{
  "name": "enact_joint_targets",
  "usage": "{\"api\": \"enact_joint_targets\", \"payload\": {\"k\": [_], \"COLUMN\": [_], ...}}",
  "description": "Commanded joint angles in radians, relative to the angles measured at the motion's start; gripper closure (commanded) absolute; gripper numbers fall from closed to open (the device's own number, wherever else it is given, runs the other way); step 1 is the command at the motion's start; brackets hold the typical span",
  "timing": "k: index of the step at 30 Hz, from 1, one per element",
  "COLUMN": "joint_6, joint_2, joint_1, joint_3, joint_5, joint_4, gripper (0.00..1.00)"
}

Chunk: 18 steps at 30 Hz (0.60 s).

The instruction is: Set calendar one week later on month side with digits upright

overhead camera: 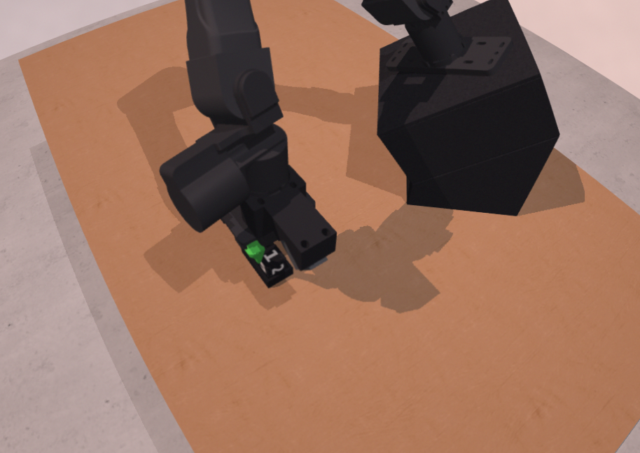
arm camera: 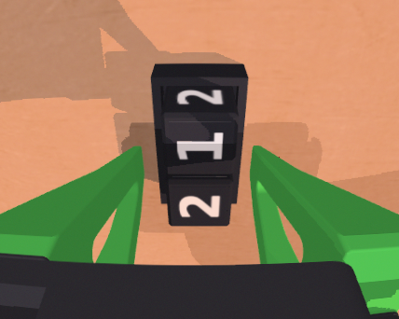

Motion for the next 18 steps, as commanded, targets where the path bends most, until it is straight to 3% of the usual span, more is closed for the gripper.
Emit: {"api": "enact_joint_targets", "payload": {"k": [1, 18], "joint_6": [0.008, 0.010], "joint_2": [-0.017, -0.003], "joint_1": [0.019, 0.020], "joint_3": [-0.002, 0.021], "joint_5": [-0.012, -0.012], "joint_4": [0.008, 0.001], "gripper": [0.55, 0.55]}}
